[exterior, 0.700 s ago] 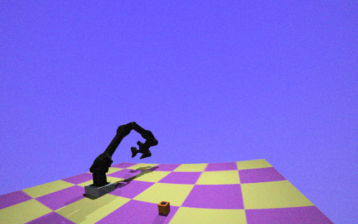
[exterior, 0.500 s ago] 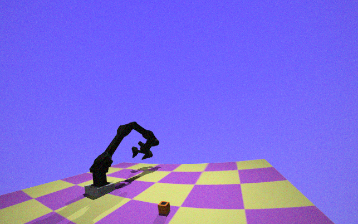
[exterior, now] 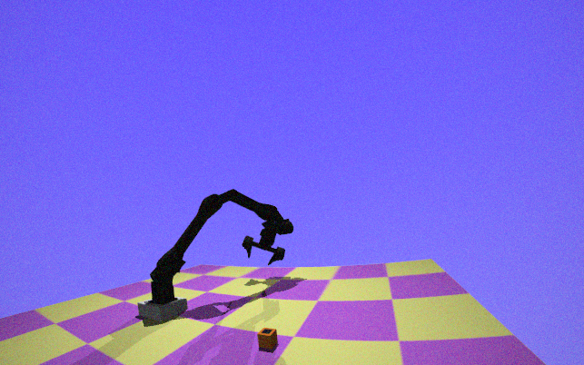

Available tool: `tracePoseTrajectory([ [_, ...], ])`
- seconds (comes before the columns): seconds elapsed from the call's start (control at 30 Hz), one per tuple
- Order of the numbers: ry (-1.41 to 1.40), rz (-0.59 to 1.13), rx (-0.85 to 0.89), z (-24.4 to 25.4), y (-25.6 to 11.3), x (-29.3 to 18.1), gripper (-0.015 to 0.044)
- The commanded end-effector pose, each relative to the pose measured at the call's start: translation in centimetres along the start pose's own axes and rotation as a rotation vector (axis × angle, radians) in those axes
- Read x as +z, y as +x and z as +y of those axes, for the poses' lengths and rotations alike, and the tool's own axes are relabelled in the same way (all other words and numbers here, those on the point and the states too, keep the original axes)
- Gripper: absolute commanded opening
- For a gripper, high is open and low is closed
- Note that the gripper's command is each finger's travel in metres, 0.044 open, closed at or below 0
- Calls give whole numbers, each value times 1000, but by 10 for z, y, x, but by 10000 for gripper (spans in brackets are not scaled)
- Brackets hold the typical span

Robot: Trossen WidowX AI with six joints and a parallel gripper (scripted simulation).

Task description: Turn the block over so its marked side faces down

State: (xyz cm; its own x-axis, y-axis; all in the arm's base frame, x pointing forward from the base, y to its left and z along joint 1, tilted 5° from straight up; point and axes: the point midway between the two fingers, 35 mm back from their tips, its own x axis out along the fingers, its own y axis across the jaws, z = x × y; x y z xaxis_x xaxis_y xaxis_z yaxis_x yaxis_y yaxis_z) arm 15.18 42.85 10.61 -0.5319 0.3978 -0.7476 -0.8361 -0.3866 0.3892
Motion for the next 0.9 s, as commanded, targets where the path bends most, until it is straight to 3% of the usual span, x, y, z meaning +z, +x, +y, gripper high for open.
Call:
tracePoseTrajectory([
  [0.0, 100, -20, -100, -30, -38, -31, 440],
  [0.23, 469, -19, -301, -81, -117, -120, 440],
  [0.47, 806, -56, -456, -94, -182, -204, 440],
  [0.87, 1559, -81, -724, -42, -283, -397, 440],
])
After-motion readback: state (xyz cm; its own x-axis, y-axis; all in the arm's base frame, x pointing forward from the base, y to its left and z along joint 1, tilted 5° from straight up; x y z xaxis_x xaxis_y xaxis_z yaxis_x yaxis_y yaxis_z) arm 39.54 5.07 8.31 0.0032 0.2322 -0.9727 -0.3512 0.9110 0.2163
